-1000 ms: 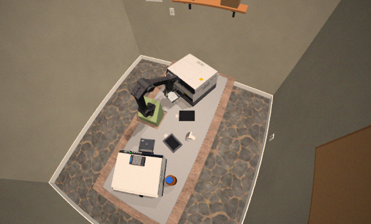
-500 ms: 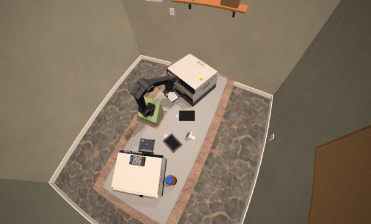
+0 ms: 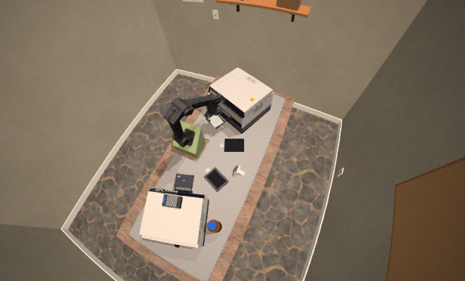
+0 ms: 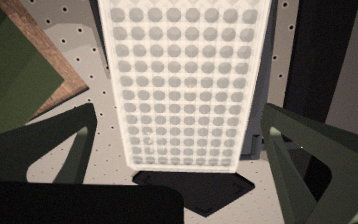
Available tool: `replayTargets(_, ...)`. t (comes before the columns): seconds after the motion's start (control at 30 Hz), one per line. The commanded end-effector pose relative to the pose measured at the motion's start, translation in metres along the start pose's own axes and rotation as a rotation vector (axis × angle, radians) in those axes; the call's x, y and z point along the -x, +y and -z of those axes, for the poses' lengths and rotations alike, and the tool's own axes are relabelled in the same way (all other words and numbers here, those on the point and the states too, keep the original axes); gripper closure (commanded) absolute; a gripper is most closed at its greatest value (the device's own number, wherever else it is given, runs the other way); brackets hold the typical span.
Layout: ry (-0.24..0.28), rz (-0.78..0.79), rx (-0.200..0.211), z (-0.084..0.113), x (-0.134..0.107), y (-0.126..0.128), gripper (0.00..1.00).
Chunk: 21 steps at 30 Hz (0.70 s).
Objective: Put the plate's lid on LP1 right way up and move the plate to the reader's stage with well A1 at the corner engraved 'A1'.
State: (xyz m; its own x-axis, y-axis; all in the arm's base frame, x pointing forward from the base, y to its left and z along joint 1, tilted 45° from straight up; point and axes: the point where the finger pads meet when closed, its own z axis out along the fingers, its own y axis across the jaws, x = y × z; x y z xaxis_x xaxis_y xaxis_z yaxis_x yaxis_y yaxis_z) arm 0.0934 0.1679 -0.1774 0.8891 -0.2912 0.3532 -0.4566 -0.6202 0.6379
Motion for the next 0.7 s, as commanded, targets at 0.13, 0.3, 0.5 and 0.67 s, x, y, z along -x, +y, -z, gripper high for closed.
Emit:
replayTargets(0.13, -0.009, -0.011, -0.062, 0.023, 0.004, -0.024, 0.00)
replayTargets(0.3, -0.004, -0.008, -0.045, 0.017, 0.003, -0.016, 0.00)
replayTargets(0.5, 0.002, -0.003, -0.022, 0.005, 0.003, -0.006, 0.00)
replayTargets(0.67, -0.007, -0.013, -0.020, 0.000, 0.001, -0.006, 0.00)
